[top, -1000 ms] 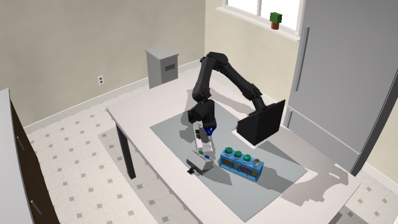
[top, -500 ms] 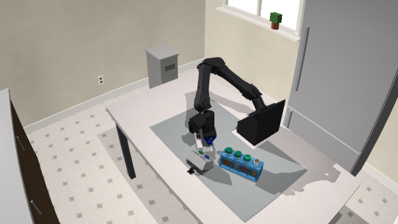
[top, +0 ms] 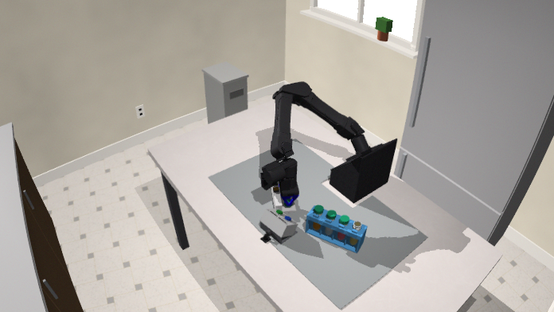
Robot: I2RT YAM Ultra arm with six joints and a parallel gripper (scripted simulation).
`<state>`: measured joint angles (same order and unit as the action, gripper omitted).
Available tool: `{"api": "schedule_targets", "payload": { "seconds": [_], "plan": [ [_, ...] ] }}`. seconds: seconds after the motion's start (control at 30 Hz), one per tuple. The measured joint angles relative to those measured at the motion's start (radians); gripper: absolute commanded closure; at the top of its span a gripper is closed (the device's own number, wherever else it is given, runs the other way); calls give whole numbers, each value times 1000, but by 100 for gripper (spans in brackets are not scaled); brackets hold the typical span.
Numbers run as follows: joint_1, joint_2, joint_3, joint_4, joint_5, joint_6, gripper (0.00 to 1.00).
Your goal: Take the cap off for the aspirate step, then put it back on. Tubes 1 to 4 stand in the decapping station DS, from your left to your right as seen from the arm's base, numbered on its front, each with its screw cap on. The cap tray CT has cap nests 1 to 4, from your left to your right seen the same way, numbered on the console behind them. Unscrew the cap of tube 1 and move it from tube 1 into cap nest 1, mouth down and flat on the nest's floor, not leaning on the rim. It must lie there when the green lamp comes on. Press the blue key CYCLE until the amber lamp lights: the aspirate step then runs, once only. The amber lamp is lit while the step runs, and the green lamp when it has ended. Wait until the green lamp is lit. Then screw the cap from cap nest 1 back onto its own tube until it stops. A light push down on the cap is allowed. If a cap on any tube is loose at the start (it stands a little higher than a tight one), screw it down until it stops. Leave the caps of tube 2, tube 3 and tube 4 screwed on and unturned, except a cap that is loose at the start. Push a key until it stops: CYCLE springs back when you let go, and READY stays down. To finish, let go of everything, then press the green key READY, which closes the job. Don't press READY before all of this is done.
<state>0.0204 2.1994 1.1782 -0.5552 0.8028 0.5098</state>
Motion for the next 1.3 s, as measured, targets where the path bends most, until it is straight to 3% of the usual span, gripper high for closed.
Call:
{"api": "schedule_targets", "payload": {
  "seconds": [1.3],
  "plan": [
    [-17,13,-12,53,1,-36,100]
  ]
}}
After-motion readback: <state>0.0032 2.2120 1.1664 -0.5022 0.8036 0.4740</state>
